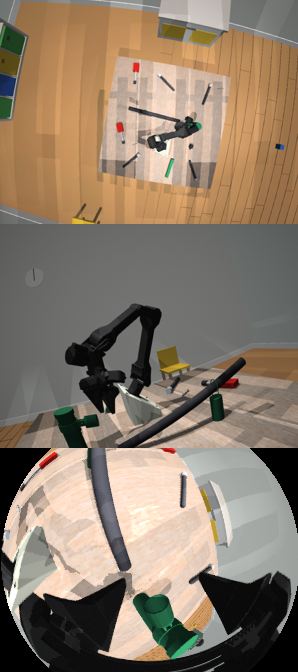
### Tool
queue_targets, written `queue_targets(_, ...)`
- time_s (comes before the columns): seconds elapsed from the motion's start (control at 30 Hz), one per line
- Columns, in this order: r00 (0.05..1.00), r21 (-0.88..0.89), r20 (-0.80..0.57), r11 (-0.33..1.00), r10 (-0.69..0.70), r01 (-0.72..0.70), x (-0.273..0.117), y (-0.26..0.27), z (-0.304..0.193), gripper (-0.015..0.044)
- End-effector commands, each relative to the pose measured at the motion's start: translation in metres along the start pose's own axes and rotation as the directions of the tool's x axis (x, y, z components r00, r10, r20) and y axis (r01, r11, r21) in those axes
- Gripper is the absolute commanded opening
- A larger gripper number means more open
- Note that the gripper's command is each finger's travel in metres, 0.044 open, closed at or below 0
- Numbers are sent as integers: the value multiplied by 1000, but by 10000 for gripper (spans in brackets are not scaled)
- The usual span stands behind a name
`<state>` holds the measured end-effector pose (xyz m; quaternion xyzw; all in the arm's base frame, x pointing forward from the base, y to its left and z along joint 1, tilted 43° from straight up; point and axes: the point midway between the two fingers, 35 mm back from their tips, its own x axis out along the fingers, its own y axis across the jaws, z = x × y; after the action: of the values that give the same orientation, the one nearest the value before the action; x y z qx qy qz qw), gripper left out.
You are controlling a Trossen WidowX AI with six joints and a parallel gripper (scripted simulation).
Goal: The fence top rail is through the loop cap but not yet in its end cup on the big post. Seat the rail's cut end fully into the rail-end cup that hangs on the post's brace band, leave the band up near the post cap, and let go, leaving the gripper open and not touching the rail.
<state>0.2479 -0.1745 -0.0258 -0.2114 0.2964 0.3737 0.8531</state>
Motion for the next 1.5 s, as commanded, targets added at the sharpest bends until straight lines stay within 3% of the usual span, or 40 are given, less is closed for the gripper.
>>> queue_targets(0.0,1000,334,-7,942,-15,16,-24,-10,28,440)
queue_targets(0.1,1000,580,-5,814,-13,14,-40,-10,50,440)
queue_targets(0.23,1000,838,1,546,-10,5,-62,-7,82,440)
queue_targets(0.4,1000,957,5,289,-7,-3,-78,-1,107,440)
queue_targets(0.47,1000,967,6,255,-6,-4,-80,0,110,440)
queue_targets(0.93,1000,967,6,255,-6,-4,-80,0,110,440)
queue_targets(1.07,999,913,0,408,51,-21,-67,2,111,440)
queue_targets(1.17,990,765,-15,639,143,-81,-47,7,112,440)
queue_targets(1.3,960,436,-48,871,275,-228,-18,16,113,440)
queue_targets(1.47,897,-67,-101,896,431,-439,16,32,115,440)
